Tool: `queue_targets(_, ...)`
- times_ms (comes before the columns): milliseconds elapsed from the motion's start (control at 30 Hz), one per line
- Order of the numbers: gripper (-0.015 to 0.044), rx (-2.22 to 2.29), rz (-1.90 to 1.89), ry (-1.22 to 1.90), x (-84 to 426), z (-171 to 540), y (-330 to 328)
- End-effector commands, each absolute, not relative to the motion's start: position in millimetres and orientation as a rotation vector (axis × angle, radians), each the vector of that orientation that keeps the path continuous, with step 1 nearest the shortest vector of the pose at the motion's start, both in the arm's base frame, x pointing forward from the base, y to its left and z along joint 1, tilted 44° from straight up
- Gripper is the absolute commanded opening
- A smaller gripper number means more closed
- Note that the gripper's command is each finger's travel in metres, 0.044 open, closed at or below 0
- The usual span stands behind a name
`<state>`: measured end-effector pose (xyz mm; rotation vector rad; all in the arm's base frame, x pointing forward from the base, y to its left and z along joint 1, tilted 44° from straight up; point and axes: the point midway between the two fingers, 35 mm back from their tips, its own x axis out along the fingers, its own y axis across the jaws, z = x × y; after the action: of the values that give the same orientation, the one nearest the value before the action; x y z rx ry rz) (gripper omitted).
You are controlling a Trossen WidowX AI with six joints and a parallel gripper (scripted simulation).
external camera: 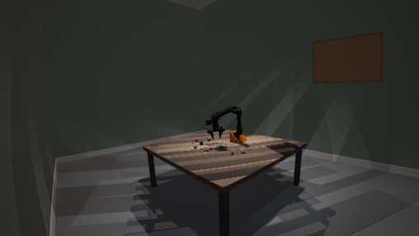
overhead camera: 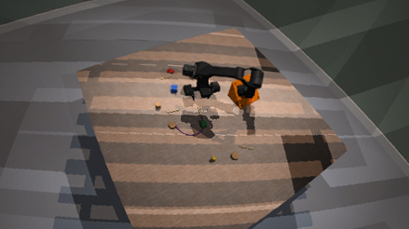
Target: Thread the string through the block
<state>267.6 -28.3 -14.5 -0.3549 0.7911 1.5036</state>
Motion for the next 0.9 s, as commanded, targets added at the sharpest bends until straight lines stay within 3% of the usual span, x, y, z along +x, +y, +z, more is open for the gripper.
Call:
queue_targets(0,0.044,-0.372,1.493,0.786,272.9,1.6,-45.8)
queue_targets(867,0.044,-0.361,1.492,0.788,271.1,-1.5,-42.3)
